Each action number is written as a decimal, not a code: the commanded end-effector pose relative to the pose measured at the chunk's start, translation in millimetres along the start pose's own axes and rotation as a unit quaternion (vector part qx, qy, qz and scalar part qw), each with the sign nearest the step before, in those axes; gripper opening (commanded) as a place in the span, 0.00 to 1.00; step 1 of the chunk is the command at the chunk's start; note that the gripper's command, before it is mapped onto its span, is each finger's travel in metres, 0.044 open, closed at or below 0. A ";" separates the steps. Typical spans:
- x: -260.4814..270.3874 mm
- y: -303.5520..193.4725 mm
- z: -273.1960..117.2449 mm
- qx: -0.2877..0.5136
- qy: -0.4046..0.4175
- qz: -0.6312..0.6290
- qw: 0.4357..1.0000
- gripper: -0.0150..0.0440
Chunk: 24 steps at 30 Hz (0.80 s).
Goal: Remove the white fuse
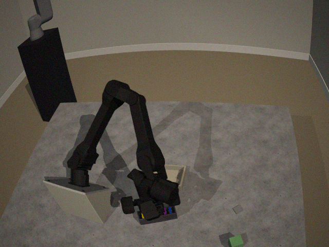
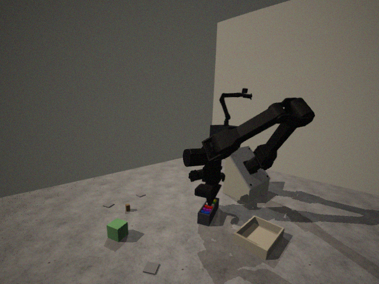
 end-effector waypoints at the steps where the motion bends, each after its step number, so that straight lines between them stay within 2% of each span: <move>1: 0.1 -0.1 0.0 0.000 0.000 0.000 1.000 0.27; 24: 0.5 0.3 -8.4 0.000 0.000 0.000 1.000 0.25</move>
Point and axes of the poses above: the point midway between the two fingers, 35 mm back from their tips, its own z axis out along the fingers, its own x axis across the jaws, y = z × x, the point moved 8 cm from there along -z, back along the fingers, and after that the axes turned 6 degrees about z, right-handed, at the moved point
